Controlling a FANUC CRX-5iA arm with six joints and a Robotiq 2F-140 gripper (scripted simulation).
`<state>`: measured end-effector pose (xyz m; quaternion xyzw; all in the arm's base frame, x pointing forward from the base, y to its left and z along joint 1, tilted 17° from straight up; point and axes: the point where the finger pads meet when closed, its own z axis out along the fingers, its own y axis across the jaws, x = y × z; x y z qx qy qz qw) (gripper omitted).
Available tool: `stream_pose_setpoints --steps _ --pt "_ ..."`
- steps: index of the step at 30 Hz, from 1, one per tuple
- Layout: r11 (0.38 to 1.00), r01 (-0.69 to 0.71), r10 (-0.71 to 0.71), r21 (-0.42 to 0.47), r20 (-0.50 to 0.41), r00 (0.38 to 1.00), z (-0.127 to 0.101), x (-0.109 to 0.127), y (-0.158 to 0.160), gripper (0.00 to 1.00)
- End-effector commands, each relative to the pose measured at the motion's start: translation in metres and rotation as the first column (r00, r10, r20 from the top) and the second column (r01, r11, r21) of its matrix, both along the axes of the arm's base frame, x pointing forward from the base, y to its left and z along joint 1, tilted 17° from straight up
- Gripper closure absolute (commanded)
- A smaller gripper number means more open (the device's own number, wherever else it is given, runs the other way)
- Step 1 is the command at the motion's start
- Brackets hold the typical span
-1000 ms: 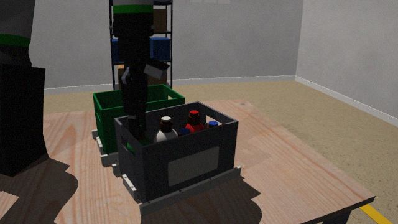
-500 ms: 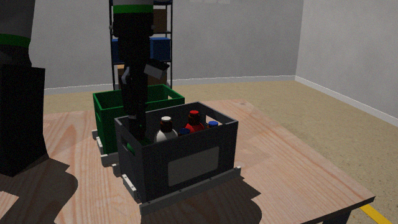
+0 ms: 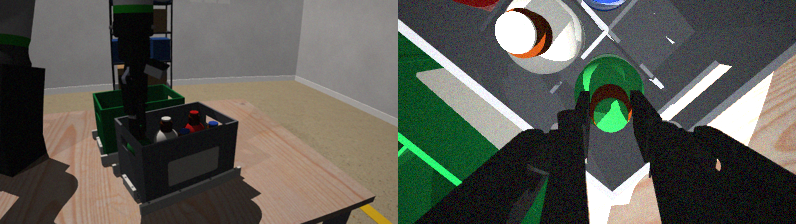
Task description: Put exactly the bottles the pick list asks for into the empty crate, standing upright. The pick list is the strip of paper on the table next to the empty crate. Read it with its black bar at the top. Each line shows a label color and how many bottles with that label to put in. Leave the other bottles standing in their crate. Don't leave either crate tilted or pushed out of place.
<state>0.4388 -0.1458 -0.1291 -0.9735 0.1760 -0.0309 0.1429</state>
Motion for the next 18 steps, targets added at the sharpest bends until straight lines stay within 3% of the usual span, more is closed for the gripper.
stream_pose_setpoints --steps 1,18 --pt "1.000 0.000 0.000 -0.001 0.002 1.000 0.001 0.001 -0.001 0.90" --pt "1.000 0.000 0.000 -0.001 0.002 1.000 0.017 -0.001 -0.005 0.90"
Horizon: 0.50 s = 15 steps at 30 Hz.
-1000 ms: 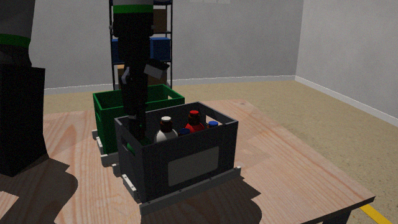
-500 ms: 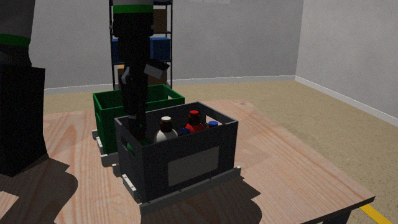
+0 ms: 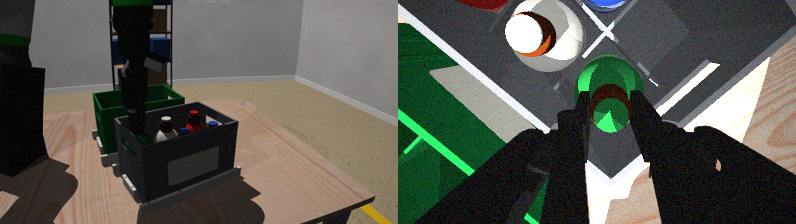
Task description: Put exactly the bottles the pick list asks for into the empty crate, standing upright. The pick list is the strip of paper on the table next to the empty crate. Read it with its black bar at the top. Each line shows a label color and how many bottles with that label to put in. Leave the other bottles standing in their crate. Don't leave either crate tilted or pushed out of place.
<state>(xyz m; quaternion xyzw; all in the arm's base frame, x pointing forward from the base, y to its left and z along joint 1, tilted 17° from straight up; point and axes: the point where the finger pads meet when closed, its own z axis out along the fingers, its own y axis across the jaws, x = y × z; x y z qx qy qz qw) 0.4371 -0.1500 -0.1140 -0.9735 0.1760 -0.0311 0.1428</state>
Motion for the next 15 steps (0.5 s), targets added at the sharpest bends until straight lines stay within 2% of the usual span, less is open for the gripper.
stream_pose_setpoints --steps 1,15 --pt "1.000 0.000 0.000 -0.001 0.001 1.000 0.002 0.000 -0.001 0.90" --pt "1.000 0.000 0.000 -0.001 0.001 1.000 0.024 -0.002 -0.007 0.90"
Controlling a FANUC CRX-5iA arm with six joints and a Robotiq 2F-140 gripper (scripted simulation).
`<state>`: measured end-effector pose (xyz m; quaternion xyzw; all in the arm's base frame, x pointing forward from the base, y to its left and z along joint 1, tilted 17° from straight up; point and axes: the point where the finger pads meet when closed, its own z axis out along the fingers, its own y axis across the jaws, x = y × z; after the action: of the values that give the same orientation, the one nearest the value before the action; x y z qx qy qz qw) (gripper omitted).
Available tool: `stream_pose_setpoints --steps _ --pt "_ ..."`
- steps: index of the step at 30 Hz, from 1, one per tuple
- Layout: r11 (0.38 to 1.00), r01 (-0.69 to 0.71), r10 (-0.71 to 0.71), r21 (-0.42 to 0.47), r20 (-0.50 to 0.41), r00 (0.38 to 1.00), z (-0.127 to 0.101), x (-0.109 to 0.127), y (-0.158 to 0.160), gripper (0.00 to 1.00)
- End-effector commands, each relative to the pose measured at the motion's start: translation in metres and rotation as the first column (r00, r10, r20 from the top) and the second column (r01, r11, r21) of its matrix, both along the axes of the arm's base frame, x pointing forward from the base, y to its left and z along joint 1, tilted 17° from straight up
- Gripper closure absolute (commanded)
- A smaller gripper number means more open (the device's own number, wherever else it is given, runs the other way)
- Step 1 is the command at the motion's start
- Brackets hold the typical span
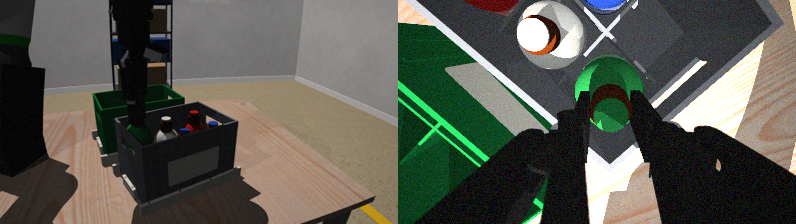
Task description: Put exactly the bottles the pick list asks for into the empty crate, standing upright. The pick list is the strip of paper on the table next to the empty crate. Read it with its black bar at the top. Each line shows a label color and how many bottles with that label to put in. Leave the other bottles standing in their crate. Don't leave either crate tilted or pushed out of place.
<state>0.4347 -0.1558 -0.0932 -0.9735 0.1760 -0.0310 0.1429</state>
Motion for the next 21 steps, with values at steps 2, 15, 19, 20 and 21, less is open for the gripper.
stream_pose_setpoints --steps 2,15,19,20,21 --pt "1.000 0.000 0.000 -0.001 0.002 1.000 0.005 0.000 -0.002 0.90" --pt "1.000 0.000 0.000 -0.001 0.002 1.000 0.024 -0.002 -0.007 0.90" --pt "1.000 0.000 0.000 -0.001 0.002 1.000 0.029 -0.003 -0.008 0.90" --pt "1.000 0.000 0.000 -0.001 0.002 1.000 0.029 -0.003 -0.008 0.90" --pt "1.000 0.000 0.000 -0.001 0.002 1.000 0.030 -0.003 -0.009 0.90"
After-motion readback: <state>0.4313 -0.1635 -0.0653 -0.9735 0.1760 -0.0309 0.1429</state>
